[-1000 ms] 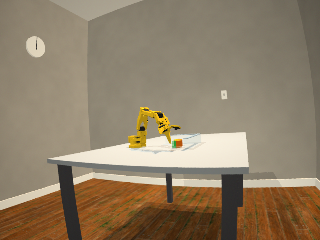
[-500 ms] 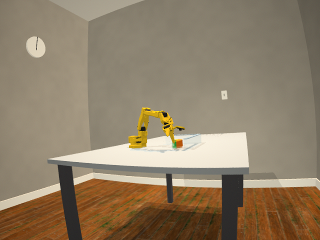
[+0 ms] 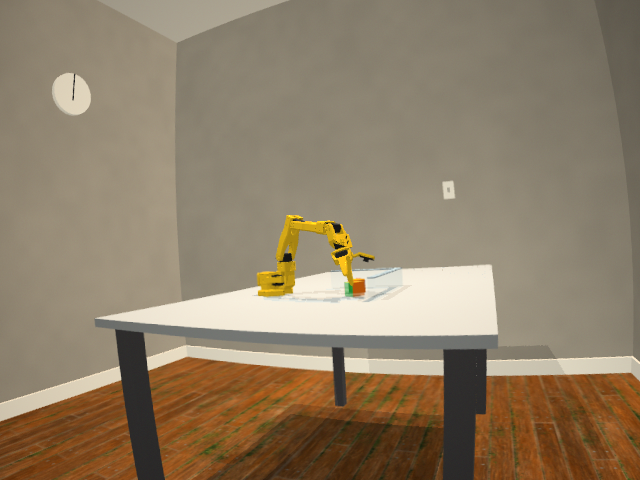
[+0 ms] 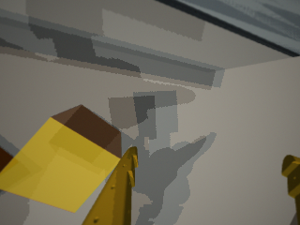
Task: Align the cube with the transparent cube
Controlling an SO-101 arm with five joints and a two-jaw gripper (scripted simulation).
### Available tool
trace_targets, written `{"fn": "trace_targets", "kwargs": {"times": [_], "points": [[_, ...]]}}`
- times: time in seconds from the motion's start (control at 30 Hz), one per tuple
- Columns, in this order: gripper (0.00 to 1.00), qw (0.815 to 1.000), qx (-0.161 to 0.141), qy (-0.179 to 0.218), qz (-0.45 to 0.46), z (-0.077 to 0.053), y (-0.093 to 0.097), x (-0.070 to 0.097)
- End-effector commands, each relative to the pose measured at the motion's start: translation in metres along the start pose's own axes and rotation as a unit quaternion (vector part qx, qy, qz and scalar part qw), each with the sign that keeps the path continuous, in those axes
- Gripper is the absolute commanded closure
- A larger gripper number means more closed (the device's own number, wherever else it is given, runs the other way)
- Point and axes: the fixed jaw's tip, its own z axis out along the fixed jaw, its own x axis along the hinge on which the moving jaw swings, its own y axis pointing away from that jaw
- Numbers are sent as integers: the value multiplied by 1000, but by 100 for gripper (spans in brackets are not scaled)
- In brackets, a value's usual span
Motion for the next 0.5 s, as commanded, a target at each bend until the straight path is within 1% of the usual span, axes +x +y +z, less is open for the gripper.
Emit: {"fn": "trace_targets", "kwargs": {"times": [0.0,0.2,0.27,0.47], "points": [[46,998,26,-54,-13,-28,-3,-26],[48,999,8,-40,-32,-29,12,-27],[48,999,8,-40,-32,-29,12,-27],[50,998,-9,-27,-51,-30,27,-27]]}}
